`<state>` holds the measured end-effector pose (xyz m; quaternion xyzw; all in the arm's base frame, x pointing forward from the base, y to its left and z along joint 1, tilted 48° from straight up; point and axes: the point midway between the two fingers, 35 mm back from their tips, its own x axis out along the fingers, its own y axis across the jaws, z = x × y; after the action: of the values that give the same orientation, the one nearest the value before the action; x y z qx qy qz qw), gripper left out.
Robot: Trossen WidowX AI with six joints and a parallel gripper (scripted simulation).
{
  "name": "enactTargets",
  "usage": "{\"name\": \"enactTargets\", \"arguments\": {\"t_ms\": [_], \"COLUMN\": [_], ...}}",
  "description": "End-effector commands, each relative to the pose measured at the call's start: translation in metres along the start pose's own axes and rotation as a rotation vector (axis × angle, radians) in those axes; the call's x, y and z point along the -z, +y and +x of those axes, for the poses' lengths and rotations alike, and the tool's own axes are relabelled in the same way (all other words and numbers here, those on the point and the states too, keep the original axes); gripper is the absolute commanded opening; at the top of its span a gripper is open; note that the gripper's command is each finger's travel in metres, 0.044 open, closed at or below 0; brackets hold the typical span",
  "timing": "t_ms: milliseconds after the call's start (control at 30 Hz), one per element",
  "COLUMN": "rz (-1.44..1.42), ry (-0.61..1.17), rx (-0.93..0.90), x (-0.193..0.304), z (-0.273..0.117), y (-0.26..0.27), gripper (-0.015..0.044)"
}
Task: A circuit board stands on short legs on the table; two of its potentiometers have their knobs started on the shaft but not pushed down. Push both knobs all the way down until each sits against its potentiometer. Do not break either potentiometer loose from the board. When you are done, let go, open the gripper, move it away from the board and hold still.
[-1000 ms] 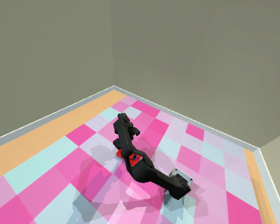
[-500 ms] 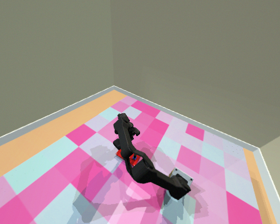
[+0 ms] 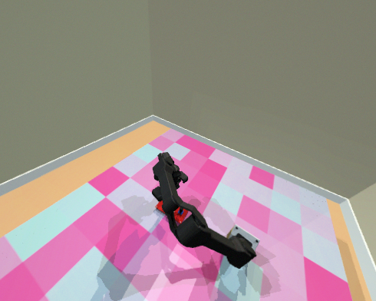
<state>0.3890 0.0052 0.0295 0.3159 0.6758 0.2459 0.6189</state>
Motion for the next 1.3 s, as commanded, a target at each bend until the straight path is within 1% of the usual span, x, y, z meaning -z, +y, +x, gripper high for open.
{"name": "enactTargets", "arguments": {"t_ms": [0,1267], "rz": [-0.018,-0.018], "ry": [0.023,0.023], "rx": [-0.003,-0.003], "x": [-0.002,-0.001], "z": [0.018,0.031], "y": [0.003,0.004], "gripper": [0.0000,0.0000]}}
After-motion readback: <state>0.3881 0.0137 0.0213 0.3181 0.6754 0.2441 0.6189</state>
